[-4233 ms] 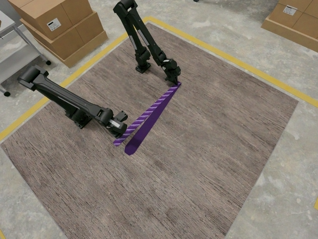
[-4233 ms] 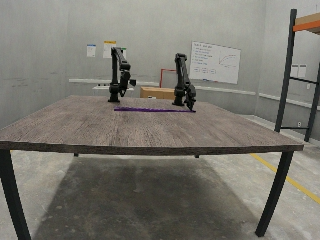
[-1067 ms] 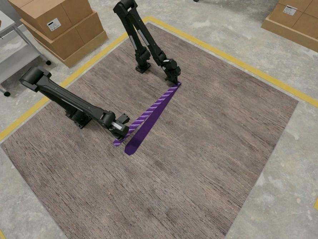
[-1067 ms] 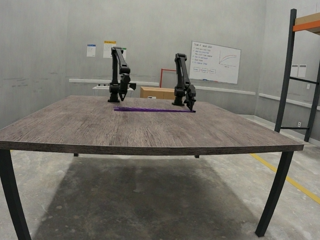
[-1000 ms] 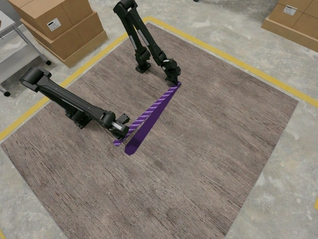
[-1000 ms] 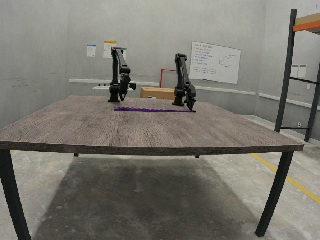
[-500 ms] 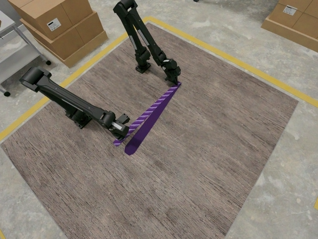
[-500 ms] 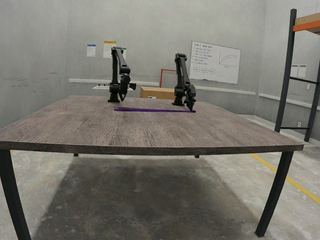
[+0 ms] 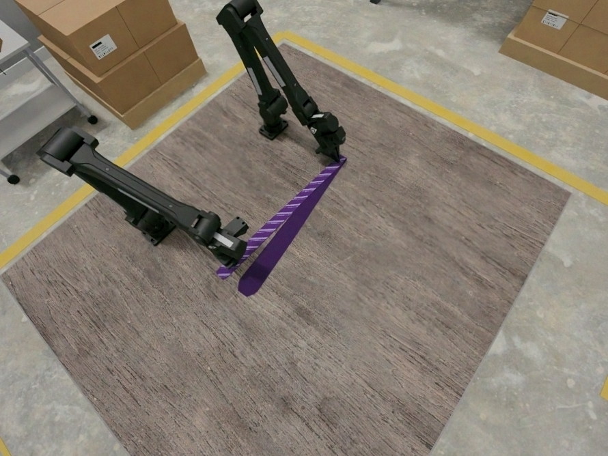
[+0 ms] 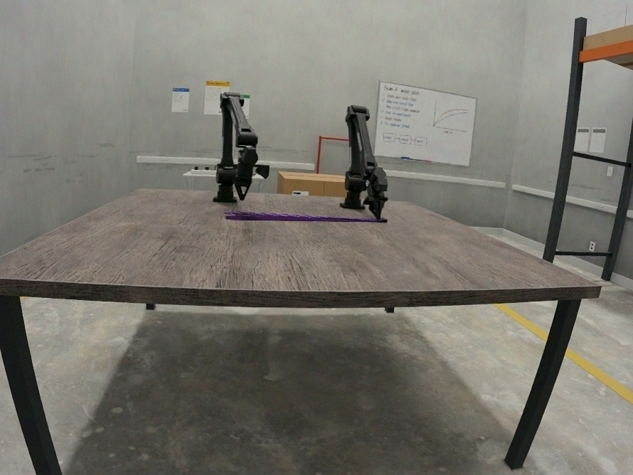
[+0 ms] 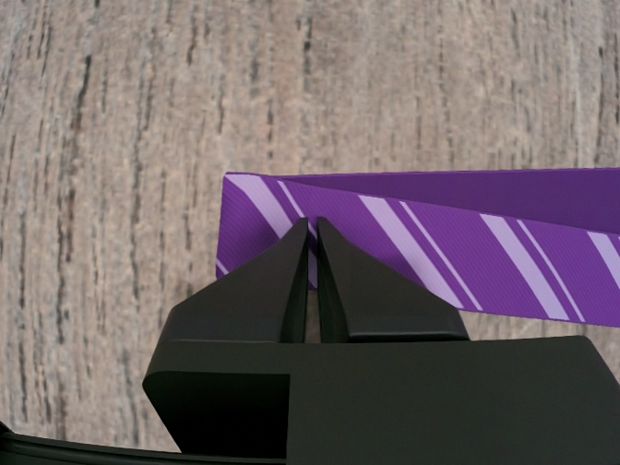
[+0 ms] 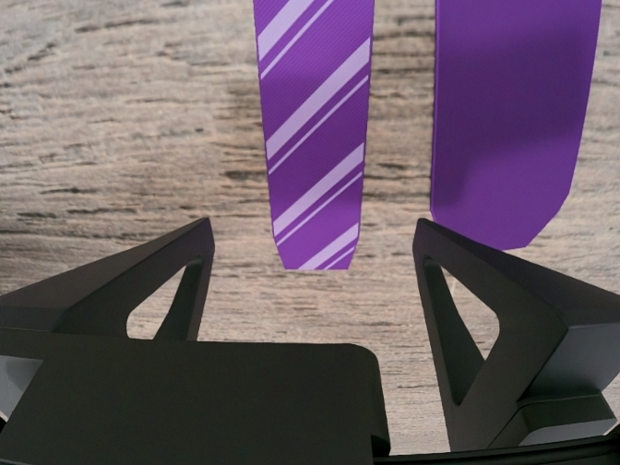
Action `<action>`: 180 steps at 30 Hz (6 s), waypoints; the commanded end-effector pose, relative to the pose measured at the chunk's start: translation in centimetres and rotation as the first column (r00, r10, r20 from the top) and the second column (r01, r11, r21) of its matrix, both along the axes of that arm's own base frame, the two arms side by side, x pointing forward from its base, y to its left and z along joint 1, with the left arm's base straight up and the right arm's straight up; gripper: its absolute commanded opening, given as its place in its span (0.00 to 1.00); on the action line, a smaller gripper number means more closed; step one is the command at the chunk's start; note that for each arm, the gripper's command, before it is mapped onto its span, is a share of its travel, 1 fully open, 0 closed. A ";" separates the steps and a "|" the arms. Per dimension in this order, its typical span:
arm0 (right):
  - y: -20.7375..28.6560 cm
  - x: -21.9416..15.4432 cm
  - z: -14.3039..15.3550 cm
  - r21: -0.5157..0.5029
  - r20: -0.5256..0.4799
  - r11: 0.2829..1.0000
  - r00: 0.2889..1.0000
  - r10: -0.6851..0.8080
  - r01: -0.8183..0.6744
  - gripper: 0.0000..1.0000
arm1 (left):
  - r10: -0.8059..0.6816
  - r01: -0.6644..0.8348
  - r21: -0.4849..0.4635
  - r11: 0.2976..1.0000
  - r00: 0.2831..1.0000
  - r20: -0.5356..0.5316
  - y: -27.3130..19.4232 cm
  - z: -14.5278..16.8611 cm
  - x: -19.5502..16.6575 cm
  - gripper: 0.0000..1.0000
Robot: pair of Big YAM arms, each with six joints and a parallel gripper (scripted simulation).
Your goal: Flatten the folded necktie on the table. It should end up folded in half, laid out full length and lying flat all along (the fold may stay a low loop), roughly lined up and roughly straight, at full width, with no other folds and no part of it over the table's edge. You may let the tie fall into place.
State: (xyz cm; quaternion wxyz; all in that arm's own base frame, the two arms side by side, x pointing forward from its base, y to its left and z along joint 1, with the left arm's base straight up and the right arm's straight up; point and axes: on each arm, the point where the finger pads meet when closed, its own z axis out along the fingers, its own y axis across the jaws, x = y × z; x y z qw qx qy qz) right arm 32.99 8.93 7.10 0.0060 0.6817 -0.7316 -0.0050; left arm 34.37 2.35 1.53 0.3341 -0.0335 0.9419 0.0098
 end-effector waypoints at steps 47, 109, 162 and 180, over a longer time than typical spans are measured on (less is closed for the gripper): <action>0.2 0.7 -5.8 0.001 0.016 1.000 1.000 0.014 -0.014 0.81 | -0.002 0.001 0.005 1.000 1.000 0.016 0.0 0.3 0.7 0.04; 0.2 0.7 -6.1 0.001 0.016 1.000 1.000 0.014 -0.014 0.70 | -0.002 0.001 0.005 1.000 1.000 0.016 0.0 0.3 0.7 0.04; 0.2 0.7 -6.1 0.001 0.016 1.000 1.000 0.014 -0.014 0.15 | -0.002 0.001 0.005 1.000 1.000 0.016 0.0 0.3 0.7 0.04; 0.2 0.7 -6.1 0.001 0.016 1.000 1.000 0.014 -0.014 0.09 | -0.002 0.001 0.005 1.000 1.000 0.016 0.0 0.3 0.7 0.04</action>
